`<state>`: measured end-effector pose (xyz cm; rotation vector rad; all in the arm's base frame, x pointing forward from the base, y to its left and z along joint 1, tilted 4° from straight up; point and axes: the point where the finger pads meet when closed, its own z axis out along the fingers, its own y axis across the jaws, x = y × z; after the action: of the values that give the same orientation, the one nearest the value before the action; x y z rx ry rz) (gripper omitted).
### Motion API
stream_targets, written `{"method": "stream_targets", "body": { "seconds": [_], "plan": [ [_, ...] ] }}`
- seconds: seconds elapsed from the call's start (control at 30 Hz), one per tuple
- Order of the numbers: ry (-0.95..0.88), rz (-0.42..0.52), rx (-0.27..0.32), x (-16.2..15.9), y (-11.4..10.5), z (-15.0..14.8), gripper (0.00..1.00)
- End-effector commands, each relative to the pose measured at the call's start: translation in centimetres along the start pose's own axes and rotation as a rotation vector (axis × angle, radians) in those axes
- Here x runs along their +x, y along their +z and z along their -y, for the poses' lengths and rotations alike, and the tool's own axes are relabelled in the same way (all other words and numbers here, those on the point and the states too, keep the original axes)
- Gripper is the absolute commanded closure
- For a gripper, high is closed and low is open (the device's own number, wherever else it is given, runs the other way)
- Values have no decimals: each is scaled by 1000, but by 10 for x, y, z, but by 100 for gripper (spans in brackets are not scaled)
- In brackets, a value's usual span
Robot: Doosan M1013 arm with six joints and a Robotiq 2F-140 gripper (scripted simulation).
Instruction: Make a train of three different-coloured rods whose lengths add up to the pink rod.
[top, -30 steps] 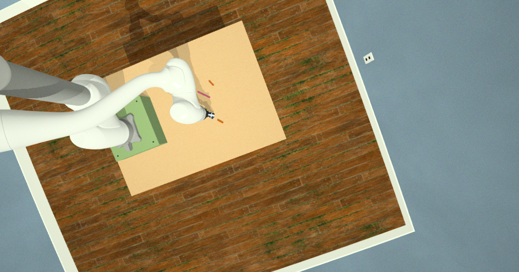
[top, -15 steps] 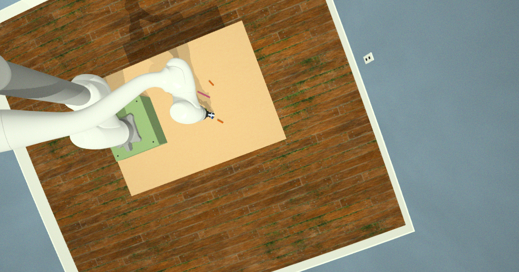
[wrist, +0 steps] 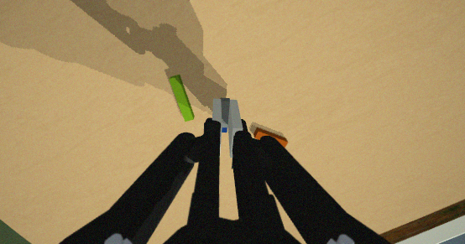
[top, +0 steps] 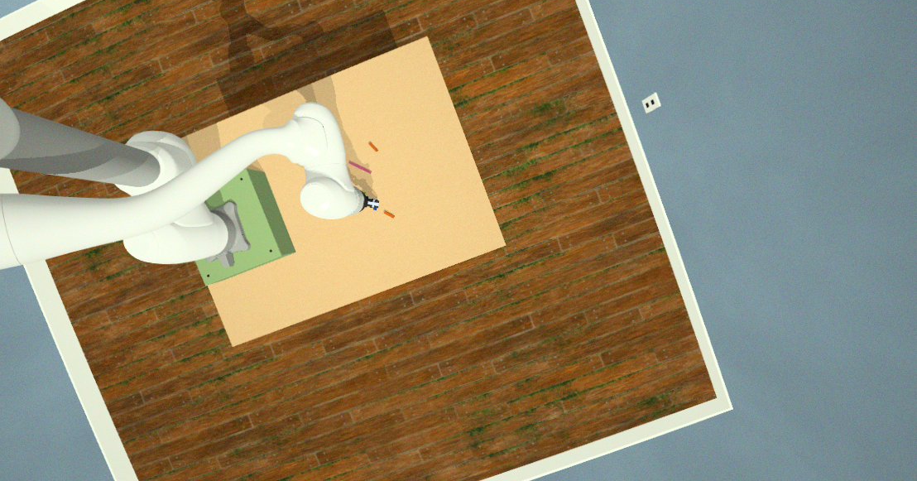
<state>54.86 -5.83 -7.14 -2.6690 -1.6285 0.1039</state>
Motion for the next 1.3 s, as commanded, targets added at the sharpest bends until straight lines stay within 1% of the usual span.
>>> {"method": "stream_targets", "body": {
  "seconds": [0.0, 0.57, 1.27],
  "plan": [
    [-2, 4, 5, -5, 3, 3, 97],
    [-2, 4, 5, -5, 3, 3, 97],
    [-2, 4, 5, -5, 14, 4, 97]
  ]
}}
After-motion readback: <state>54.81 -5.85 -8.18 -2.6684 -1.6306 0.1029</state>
